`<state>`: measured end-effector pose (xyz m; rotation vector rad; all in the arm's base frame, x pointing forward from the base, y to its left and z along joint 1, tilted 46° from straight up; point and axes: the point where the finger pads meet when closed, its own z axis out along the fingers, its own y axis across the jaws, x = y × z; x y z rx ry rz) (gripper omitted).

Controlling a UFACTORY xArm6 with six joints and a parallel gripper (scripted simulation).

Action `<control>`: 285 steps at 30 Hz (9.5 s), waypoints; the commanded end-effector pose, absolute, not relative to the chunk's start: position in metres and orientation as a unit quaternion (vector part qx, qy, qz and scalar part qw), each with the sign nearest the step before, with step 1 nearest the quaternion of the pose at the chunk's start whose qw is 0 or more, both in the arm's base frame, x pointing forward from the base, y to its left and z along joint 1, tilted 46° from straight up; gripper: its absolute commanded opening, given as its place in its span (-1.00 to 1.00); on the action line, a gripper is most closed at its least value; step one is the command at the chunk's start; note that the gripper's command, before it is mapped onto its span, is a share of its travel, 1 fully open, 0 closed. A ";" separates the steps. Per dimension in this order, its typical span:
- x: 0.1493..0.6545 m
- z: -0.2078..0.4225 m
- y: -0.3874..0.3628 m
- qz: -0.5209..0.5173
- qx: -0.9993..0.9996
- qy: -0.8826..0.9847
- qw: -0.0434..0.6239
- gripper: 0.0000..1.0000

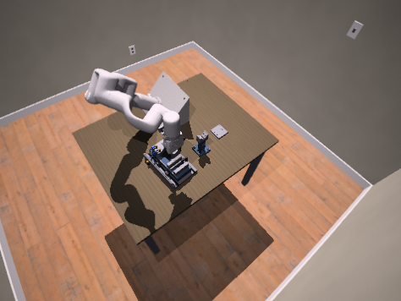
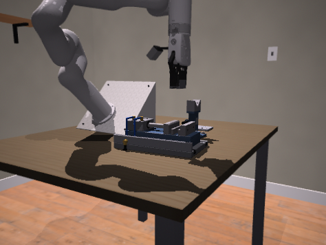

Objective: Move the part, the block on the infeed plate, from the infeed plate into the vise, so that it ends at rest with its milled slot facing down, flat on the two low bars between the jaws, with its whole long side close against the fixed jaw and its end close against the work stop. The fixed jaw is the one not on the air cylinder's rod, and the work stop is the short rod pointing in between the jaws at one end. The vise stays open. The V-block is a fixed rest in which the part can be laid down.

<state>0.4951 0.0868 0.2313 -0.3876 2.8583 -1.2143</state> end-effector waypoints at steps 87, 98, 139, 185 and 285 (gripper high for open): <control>0.508 0.167 0.023 -0.387 -0.124 0.914 0.008 -1.00; 0.508 0.167 0.023 -0.387 -0.124 0.914 0.008 -1.00; 0.510 0.155 0.011 -0.387 -0.124 0.914 0.008 -1.00; 0.511 0.150 0.006 -0.387 -0.124 0.914 0.008 -1.00; 0.513 0.137 -0.008 -0.387 -0.124 0.914 0.008 -1.00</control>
